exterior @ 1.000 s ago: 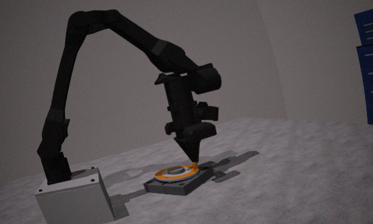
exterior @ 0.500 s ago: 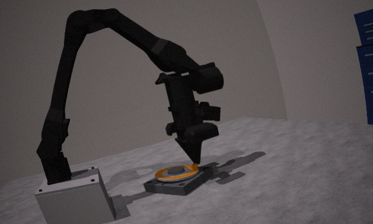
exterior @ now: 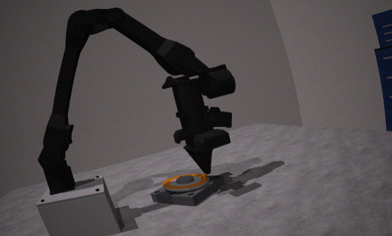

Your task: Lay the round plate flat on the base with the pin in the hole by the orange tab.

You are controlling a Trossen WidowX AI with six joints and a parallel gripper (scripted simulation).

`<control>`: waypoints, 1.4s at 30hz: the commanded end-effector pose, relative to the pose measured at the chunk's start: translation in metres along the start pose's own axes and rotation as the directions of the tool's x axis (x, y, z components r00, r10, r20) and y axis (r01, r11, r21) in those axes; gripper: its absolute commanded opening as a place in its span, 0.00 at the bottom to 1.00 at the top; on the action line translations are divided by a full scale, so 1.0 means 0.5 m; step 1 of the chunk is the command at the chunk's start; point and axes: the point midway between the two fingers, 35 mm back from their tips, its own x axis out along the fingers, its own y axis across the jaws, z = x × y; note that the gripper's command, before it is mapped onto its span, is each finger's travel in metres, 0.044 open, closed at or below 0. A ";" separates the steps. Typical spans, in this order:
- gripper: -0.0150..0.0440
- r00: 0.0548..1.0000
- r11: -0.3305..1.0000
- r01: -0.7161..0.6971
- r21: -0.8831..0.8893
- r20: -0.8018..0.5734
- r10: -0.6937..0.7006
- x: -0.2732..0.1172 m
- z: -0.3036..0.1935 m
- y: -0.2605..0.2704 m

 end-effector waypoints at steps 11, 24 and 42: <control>0.25 1.000 1.000 0.008 -0.001 -0.013 -0.008 0.004 -0.024 -0.024; 0.25 1.000 1.000 0.008 -0.001 -0.013 -0.008 0.003 -0.041 -0.037; 0.25 1.000 1.000 0.009 -0.001 -0.015 -0.009 -0.001 -0.075 -0.053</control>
